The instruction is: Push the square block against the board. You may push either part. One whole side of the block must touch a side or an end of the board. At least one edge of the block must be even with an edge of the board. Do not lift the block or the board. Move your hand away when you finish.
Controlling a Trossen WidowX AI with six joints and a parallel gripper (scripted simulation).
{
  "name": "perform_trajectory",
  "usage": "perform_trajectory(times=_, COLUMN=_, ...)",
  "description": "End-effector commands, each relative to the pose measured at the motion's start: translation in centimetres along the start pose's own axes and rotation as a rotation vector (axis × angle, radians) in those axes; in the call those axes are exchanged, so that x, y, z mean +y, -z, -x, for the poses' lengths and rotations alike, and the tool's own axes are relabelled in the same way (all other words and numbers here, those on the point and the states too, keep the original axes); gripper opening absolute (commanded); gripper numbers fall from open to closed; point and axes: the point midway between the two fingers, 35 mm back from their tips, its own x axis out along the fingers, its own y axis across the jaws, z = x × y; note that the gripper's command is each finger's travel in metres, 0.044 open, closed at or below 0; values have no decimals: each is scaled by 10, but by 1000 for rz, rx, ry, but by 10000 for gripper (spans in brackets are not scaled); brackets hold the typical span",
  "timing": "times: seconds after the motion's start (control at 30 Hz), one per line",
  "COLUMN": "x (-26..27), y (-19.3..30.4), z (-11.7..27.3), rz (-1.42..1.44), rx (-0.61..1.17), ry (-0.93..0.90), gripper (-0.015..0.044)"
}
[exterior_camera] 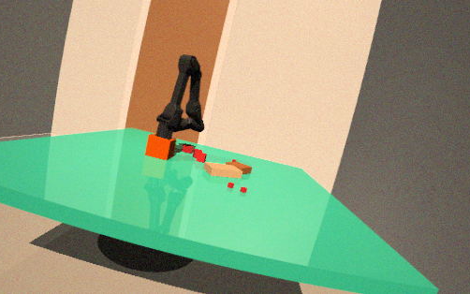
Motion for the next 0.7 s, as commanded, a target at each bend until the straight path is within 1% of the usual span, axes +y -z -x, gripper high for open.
perform_trajectory(times=0.0, x=-8, y=9, z=6, rz=-111, rx=47, ry=19, gripper=0)
perform_trajectory(times=0.67, x=-31, y=49, z=46, rz=-677, rx=234, ry=171, gripper=0)
